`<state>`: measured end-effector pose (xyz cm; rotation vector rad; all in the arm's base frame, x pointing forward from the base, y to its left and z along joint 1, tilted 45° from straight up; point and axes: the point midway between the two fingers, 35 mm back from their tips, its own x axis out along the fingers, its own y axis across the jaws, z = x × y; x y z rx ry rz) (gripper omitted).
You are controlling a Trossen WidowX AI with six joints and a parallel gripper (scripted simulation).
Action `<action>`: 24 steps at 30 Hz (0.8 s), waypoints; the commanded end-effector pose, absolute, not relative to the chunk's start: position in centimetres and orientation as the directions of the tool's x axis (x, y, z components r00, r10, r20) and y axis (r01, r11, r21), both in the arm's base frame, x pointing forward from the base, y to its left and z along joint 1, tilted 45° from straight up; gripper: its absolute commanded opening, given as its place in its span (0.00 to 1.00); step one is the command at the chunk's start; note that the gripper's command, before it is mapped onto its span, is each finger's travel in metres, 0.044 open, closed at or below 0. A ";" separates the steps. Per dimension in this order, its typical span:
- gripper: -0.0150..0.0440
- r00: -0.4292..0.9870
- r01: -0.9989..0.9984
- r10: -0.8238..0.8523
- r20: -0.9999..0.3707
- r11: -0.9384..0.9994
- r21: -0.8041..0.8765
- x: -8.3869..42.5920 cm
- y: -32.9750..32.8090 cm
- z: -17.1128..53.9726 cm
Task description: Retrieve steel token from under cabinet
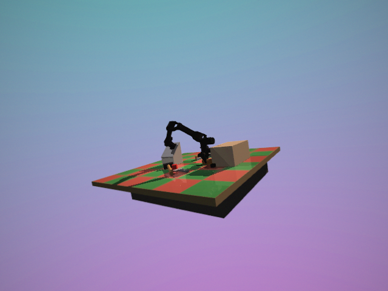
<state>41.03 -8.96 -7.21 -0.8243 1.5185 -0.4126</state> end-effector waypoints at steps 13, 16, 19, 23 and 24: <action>0.25 0.049 -0.259 -0.704 -0.708 0.676 -0.690 39.3 -9.4 -7.1; 0.25 0.049 -0.259 -0.704 -0.708 0.676 -0.690 39.1 -9.5 -7.0; 0.25 0.049 -0.259 -0.704 -0.708 0.676 -0.690 38.8 -9.6 -7.0; 0.25 0.049 -0.259 -0.704 -0.708 0.676 -0.690 38.5 -9.7 -6.9; 0.25 0.049 -0.259 -0.704 -0.708 0.676 -0.690 38.4 -9.7 -6.9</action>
